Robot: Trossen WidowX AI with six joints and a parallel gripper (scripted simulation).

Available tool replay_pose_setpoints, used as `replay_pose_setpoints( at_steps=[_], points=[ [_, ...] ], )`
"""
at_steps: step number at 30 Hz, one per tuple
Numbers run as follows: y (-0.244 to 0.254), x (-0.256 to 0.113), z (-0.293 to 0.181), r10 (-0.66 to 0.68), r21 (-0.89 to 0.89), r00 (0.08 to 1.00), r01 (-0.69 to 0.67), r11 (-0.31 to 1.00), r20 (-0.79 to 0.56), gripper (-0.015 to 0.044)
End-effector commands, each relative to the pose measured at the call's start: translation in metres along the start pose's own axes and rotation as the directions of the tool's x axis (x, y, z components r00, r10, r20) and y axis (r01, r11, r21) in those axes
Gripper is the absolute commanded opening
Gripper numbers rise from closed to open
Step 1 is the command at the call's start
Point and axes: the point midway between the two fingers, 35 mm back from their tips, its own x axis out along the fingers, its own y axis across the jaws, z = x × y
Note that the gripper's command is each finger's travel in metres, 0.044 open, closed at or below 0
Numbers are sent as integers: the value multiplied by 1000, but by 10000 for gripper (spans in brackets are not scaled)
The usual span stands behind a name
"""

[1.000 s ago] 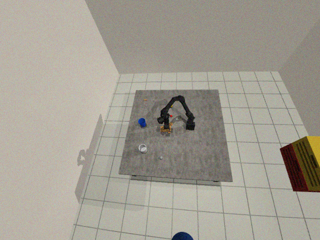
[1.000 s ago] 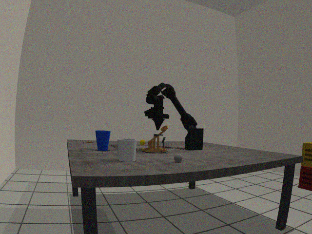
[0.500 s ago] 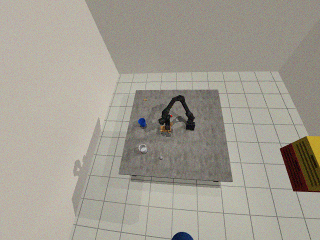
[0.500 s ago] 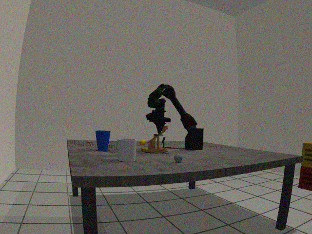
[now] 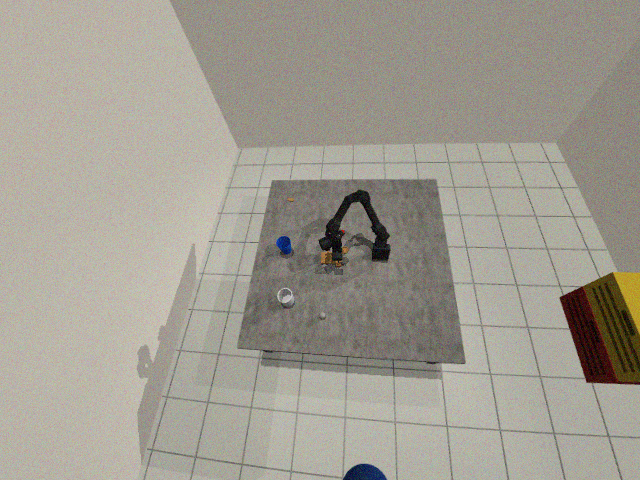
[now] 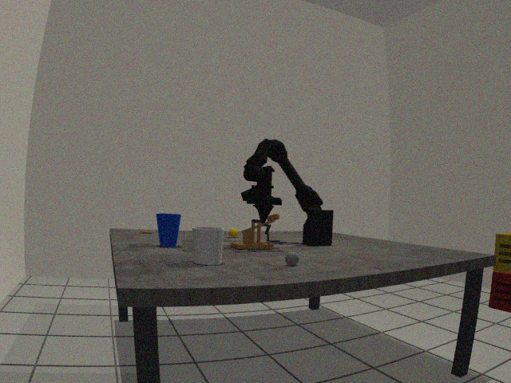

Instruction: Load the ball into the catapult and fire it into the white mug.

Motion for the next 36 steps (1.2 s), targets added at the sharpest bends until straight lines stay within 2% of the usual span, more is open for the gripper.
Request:
replay_pose_setpoints(
  at_steps=[1,32,33,36],
  points=[
    [-1,7,-5,-6,-9,1000,6,1000,-4,0],
    [-1,52,-16,-7,-9,1000,7,1000,-4,0],
    [-1,41,-7,3,10,1000,-3,1000,20,0],
    [-1,41,-7,3,10,1000,-3,1000,20,0]
  ],
)
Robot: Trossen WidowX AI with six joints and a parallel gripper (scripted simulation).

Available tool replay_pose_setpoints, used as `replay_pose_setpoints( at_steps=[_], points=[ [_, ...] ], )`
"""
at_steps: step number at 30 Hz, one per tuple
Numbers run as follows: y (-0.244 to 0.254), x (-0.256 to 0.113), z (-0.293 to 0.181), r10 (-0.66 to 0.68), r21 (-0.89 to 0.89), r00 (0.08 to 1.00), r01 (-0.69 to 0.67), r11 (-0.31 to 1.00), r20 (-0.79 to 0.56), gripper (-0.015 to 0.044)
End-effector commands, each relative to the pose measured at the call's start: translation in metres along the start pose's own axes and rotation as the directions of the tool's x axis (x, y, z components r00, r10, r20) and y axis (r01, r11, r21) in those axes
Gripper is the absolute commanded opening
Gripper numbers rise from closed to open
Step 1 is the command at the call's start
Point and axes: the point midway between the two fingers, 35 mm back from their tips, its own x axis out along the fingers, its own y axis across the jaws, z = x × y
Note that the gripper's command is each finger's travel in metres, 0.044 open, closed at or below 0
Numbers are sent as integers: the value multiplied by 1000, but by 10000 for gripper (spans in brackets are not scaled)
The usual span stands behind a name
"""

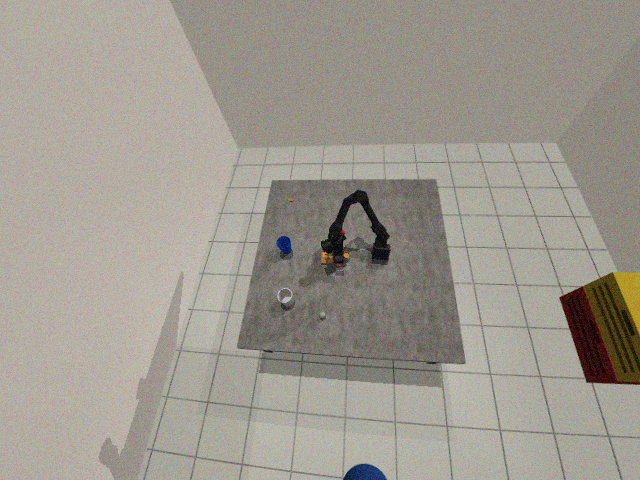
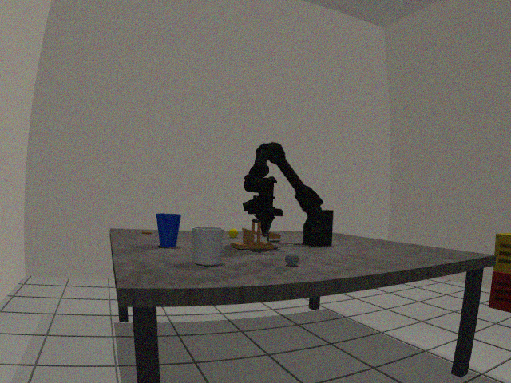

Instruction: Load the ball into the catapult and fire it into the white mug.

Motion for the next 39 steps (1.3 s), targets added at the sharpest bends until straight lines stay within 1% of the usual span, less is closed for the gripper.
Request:
replay_pose_setpoints(
  at_steps=[1,5,7,10,11,12,16,18,22,24,26,27,29,35,39],
  points=[
    [0,-1,0,1,1,1000,-1,1000,1,0],
    [0,-1,0,1,1,1000,-1,1000,1,0],
    [0,-10,-8,1,-4,1000,-1,1000,-4,52],
    [-1,-37,-39,-7,-19,1000,7,1000,-24,131],
    [-2,-39,-41,-8,-20,1000,8,1000,-26,157],
    [0,-23,-22,-5,-13,1000,5,1000,-16,184],
    [0,-25,-21,-4,-13,1000,4,1000,-16,289],
    [2,-45,-18,-1,-13,1000,1,1000,-14,341],
    [4,-110,-17,4,-12,1000,-4,1000,-12,440],
    [2,-131,-21,3,-12,1000,-3,1000,-13,440],
    [2,-133,-21,2,-12,1000,-3,1000,-13,440],
    [4,-106,-16,-4,-23,1000,3,1000,-13,440],
    [5,-104,0,-3,-22,1000,2,1000,-13,440],
    [0,-79,73,-6,-15,1000,6,1000,-18,440],
    [-1,-75,81,-7,-14,1000,7,1000,-19,440]
  ],
)
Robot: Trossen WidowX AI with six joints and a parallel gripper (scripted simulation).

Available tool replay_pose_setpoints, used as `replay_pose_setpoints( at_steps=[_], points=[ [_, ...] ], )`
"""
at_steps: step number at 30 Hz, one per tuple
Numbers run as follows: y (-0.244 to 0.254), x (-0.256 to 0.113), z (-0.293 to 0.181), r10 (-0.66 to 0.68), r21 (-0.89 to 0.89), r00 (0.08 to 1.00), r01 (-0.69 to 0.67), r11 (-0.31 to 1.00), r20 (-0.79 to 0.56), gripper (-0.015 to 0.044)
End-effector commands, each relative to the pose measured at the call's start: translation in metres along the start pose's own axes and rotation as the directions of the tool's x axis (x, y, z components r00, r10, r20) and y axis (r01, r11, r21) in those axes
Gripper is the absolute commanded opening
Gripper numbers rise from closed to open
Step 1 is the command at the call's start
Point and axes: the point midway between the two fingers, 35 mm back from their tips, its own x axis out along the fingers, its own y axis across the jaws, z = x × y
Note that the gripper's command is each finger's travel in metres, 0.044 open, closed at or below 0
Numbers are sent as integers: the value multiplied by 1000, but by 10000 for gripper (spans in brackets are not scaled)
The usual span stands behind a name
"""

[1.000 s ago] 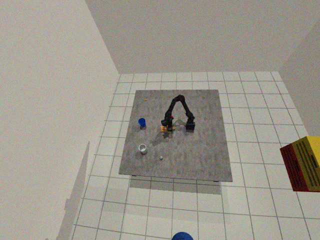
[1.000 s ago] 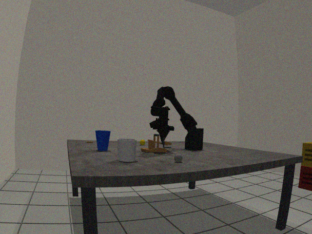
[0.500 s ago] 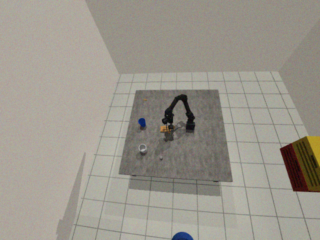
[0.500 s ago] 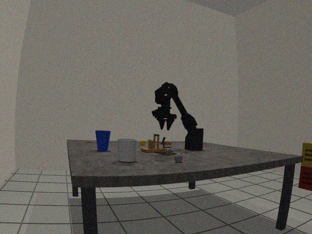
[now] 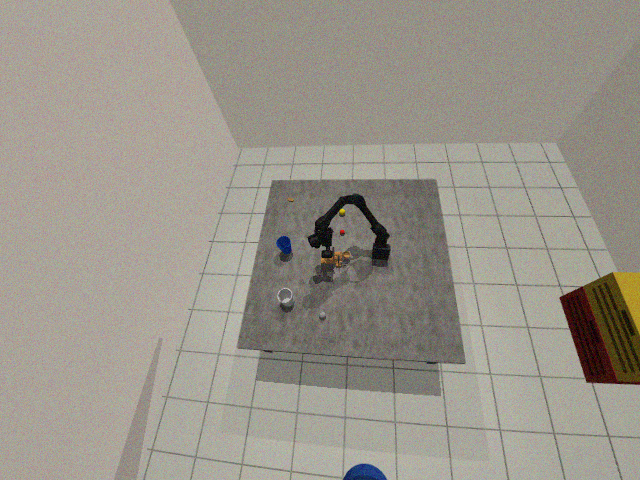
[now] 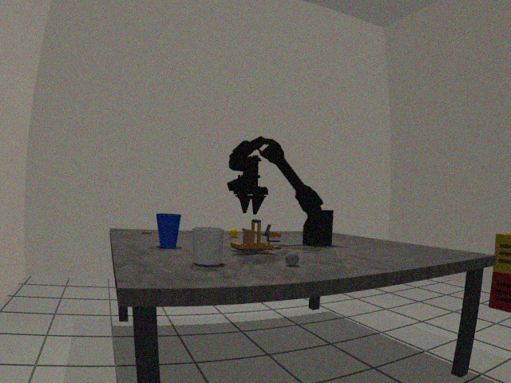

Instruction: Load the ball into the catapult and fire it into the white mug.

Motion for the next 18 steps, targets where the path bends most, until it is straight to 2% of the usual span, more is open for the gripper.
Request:
replay_pose_setpoints(
  at_steps=[1,5,9,18],
  points=[
    [0,2,14,-2,-8,1000,2,1000,11,440],
    [0,5,14,-2,-8,1000,2,1000,11,440],
    [0,45,16,-4,-7,1000,4,1000,11,440],
    [0,52,16,-4,-7,1000,4,1000,12,440]
  ],
)
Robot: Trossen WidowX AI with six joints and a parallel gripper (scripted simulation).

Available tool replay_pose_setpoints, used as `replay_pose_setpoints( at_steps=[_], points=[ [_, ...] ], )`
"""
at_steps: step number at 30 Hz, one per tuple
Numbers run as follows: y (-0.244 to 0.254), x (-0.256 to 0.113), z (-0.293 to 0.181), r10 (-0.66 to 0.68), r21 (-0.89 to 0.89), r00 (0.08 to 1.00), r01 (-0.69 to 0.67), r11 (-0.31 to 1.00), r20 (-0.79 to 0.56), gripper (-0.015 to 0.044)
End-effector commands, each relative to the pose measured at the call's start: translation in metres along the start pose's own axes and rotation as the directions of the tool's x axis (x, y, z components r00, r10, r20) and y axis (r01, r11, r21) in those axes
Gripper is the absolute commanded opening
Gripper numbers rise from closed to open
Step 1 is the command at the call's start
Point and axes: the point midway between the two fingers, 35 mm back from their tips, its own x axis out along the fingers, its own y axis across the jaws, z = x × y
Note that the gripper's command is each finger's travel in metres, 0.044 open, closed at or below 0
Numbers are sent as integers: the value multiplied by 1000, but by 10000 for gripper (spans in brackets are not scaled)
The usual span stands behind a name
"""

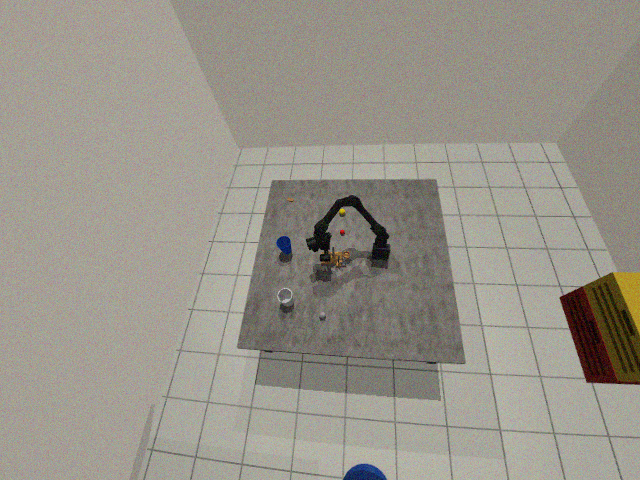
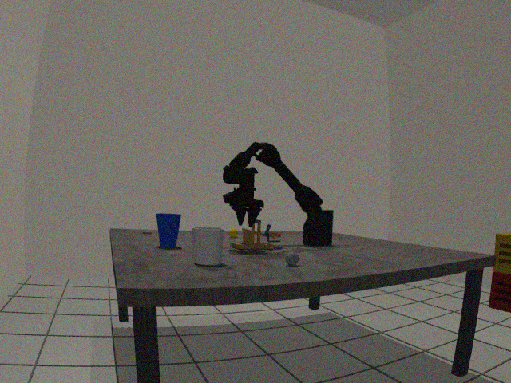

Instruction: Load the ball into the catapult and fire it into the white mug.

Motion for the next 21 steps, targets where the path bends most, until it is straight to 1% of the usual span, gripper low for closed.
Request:
replay_pose_setpoints(
  at_steps=[1,21],
  points=[
    [0,6,0,-5,-7,1000,5,1000,3,440],
    [-1,39,0,-6,-7,1000,7,1000,3,440]
  ],
)
